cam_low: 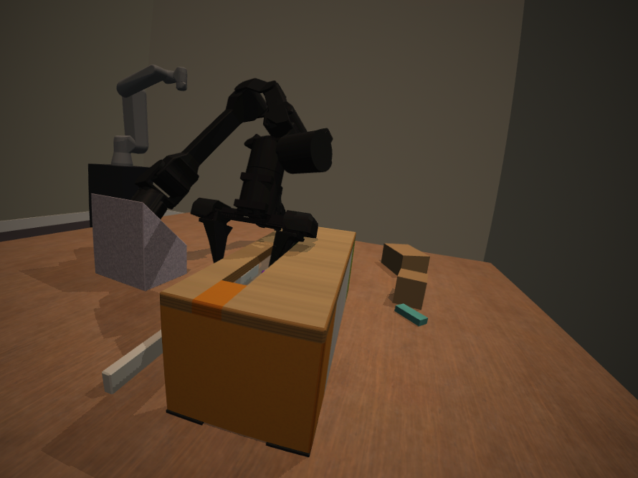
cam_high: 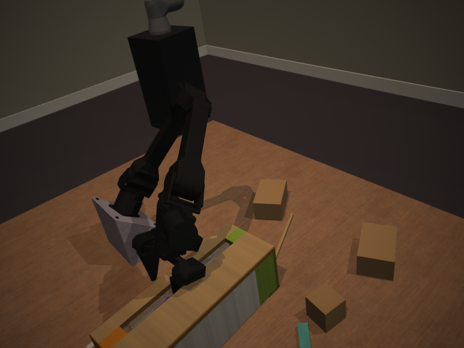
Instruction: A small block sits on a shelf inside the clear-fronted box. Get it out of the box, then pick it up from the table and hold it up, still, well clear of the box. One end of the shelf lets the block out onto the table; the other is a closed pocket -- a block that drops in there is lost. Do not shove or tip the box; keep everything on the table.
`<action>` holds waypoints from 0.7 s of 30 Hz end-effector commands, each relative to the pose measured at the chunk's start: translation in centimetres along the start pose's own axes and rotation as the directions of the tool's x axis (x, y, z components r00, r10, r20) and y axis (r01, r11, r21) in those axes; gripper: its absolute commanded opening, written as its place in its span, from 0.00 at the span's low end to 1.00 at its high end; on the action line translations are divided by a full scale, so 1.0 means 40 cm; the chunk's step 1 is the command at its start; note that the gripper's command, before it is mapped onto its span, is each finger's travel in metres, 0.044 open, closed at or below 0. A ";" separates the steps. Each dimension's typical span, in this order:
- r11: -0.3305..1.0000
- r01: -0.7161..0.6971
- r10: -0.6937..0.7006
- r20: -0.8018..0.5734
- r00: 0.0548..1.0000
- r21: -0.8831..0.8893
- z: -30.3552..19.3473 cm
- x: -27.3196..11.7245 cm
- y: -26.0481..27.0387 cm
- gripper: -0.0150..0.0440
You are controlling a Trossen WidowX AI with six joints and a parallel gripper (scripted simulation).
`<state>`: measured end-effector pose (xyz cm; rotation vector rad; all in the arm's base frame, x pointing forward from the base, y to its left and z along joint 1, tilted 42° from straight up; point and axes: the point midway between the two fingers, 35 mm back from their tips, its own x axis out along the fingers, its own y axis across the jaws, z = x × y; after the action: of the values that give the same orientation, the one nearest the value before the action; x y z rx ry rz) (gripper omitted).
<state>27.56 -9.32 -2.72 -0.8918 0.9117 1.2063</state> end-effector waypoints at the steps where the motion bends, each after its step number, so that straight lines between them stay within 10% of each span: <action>1: 1.000 0.012 -0.012 -0.003 1.000 -0.006 0.010 -0.008 -0.013 0.93; 21: 1.000 0.012 -0.012 -0.004 1.000 -0.006 -0.033 0.007 -0.014 0.93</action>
<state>27.57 -10.04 -3.26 -0.8906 0.9113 1.2044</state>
